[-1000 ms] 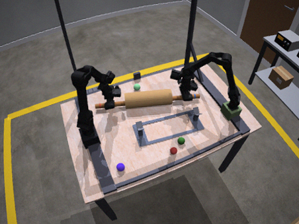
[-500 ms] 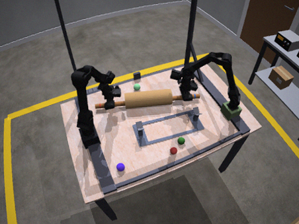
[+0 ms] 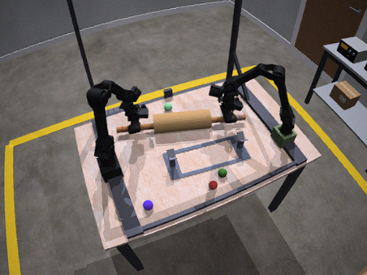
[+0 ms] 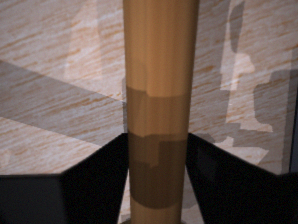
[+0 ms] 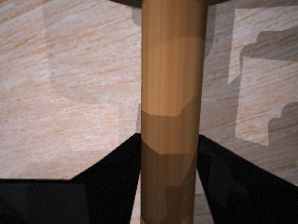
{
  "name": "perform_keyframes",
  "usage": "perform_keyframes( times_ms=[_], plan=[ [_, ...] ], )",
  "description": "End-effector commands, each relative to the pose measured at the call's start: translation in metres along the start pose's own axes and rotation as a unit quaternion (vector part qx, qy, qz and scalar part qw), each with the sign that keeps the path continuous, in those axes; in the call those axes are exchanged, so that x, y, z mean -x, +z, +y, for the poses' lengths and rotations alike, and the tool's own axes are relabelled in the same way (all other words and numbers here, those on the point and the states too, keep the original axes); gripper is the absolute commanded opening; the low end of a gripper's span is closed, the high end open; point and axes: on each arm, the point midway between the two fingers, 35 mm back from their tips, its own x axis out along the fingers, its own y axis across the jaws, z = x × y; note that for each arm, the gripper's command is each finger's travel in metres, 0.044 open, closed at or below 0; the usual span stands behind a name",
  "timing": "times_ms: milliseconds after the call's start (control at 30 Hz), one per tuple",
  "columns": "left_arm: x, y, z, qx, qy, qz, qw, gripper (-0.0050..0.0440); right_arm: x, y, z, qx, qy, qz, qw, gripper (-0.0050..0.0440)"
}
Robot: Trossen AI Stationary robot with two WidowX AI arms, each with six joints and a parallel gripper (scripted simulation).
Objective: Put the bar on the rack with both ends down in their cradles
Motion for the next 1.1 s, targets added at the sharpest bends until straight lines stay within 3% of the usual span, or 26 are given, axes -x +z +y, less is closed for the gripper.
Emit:
perform_keyframes(
  times_ms=[0, 333, 433, 533, 900, 1000, 1067],
  plan=[
    [0.025, -0.006, 0.007, -0.005, 0.016, 0.020, 1.000, 0.0050, 0.021, 0.006, 0.011, -0.002, 0.026, -0.007, 1.000, 0.0050],
    [0.054, -0.006, 0.006, -0.006, 0.016, 0.022, 1.000, 0.0050, 0.050, 0.010, 0.011, -0.002, 0.028, -0.008, 1.000, 0.0050],
    [0.047, -0.005, 0.006, -0.006, 0.015, 0.018, 1.000, 0.0050, 0.044, 0.009, 0.010, -0.001, 0.025, -0.006, 1.000, 0.0050],
    [0.070, -0.006, 0.006, -0.005, 0.016, 0.022, 1.000, 0.0050, 0.066, 0.013, 0.011, -0.001, 0.029, -0.008, 1.000, 0.0050],
    [0.109, -0.004, 0.006, -0.006, 0.020, 0.025, 0.999, 0.0050, 0.104, 0.020, 0.011, -0.001, 0.034, -0.010, 0.999, 0.0050],
    [0.101, -0.004, 0.005, -0.005, 0.018, 0.022, 1.000, 0.0050, 0.097, 0.018, 0.010, -0.001, 0.032, -0.009, 0.999, 0.0050],
    [0.119, -0.004, 0.005, -0.005, 0.019, 0.025, 0.999, 0.0050, 0.114, 0.022, 0.010, -0.001, 0.034, -0.010, 0.999, 0.0050]
  ],
)
